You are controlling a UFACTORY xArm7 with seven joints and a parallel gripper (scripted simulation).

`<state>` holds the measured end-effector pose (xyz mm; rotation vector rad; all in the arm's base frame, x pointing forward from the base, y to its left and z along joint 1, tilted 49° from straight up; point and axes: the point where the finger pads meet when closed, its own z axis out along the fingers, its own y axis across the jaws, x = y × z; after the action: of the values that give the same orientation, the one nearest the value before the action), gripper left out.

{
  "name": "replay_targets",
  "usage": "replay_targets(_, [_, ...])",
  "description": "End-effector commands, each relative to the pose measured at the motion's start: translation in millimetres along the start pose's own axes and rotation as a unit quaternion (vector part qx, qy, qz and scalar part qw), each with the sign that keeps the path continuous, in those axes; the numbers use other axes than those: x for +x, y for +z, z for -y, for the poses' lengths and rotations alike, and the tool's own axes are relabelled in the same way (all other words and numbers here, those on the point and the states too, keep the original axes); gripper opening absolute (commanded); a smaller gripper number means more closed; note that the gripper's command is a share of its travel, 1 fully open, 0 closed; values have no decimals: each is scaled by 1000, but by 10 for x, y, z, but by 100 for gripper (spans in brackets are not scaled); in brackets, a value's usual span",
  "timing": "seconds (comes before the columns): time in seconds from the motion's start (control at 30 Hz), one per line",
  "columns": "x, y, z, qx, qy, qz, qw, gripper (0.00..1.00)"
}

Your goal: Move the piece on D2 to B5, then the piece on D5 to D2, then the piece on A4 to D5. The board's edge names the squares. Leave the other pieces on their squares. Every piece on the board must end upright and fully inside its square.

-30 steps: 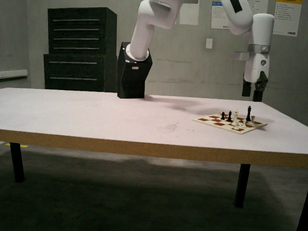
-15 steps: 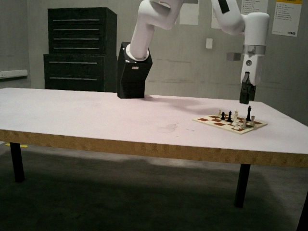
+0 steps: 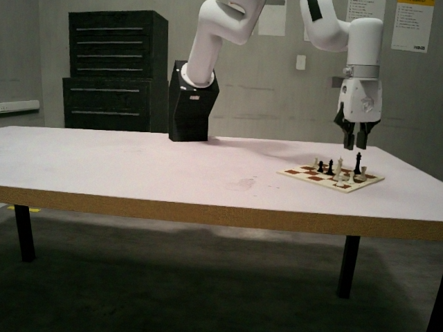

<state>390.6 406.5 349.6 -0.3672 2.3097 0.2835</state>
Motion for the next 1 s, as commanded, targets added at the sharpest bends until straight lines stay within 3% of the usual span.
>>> replay_targets(0.0, [-11, -15, -17, 22, 69, 19, 997, 35])
replay_targets(0.97, [-12, 17, -16, 23, 72, 19, 997, 35])
